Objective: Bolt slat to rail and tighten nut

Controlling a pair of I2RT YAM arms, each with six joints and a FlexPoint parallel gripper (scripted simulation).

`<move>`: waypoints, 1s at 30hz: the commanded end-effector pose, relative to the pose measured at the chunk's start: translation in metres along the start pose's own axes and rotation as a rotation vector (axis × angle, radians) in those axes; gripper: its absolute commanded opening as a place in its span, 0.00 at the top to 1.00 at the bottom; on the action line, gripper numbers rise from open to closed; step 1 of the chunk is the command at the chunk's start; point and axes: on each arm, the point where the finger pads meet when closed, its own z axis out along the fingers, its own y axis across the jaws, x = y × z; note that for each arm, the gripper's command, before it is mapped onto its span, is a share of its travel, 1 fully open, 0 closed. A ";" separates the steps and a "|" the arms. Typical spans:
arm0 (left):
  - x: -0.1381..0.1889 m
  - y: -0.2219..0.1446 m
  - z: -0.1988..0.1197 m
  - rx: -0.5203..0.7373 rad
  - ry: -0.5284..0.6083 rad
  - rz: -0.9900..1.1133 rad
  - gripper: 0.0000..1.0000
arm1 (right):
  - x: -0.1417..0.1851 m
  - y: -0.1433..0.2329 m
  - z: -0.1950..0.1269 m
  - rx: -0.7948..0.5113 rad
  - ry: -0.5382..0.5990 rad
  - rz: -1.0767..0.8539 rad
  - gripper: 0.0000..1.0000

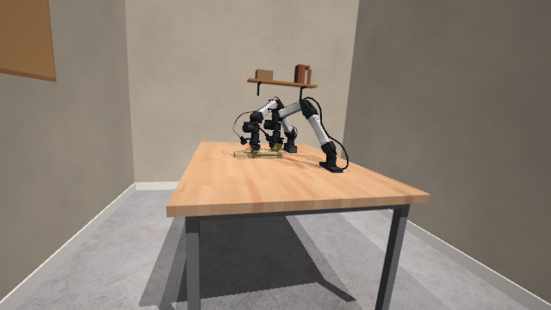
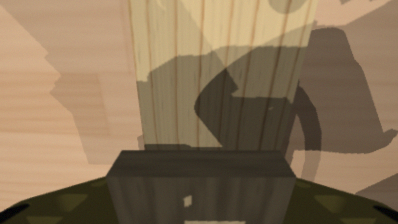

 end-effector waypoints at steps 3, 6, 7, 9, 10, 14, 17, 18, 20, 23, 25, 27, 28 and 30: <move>-0.003 0.002 -0.018 -0.009 -0.025 -0.466 0.64 | -0.003 0.001 -0.005 -0.010 -0.012 -0.002 0.33; -0.003 0.002 -0.019 -0.007 -0.027 -0.641 0.64 | -0.003 0.001 -0.005 -0.010 -0.012 -0.002 0.33; -0.003 0.002 -0.019 -0.006 -0.027 -0.699 0.64 | -0.003 0.001 -0.005 -0.010 -0.012 -0.002 0.33; -0.003 0.002 -0.019 -0.005 -0.028 -0.758 0.64 | -0.003 0.001 -0.005 -0.010 -0.012 -0.002 0.33; -0.003 0.002 -0.019 -0.005 -0.028 -0.758 0.64 | -0.003 0.001 -0.005 -0.010 -0.012 -0.002 0.33; -0.003 0.002 -0.021 0.000 -0.030 -1.076 0.64 | -0.003 0.001 -0.005 -0.010 -0.012 -0.002 0.33; -0.003 0.002 -0.021 0.002 -0.030 -1.251 0.64 | -0.003 0.001 -0.005 -0.010 -0.012 -0.002 0.33; -0.003 0.002 -0.022 0.003 -0.031 -1.310 0.64 | -0.003 0.001 -0.005 -0.010 -0.012 -0.002 0.33; -0.003 0.002 -0.022 0.005 -0.031 -1.427 0.64 | -0.003 0.001 -0.005 -0.010 -0.012 -0.002 0.33; -0.003 0.002 -0.022 0.006 -0.039 -1.565 0.64 | -0.003 0.001 -0.005 -0.010 -0.012 -0.002 0.33; -0.003 0.002 -0.022 0.006 -0.039 -1.565 0.64 | -0.003 0.001 -0.005 -0.010 -0.012 -0.002 0.33; -0.003 0.002 -0.022 0.006 -0.039 -1.565 0.64 | -0.003 0.001 -0.005 -0.010 -0.012 -0.002 0.33; -0.003 0.002 -0.022 0.006 -0.039 -1.565 0.64 | -0.003 0.001 -0.005 -0.010 -0.012 -0.002 0.33; -0.003 0.002 -0.022 0.006 -0.039 -1.565 0.64 | -0.003 0.001 -0.005 -0.010 -0.012 -0.002 0.33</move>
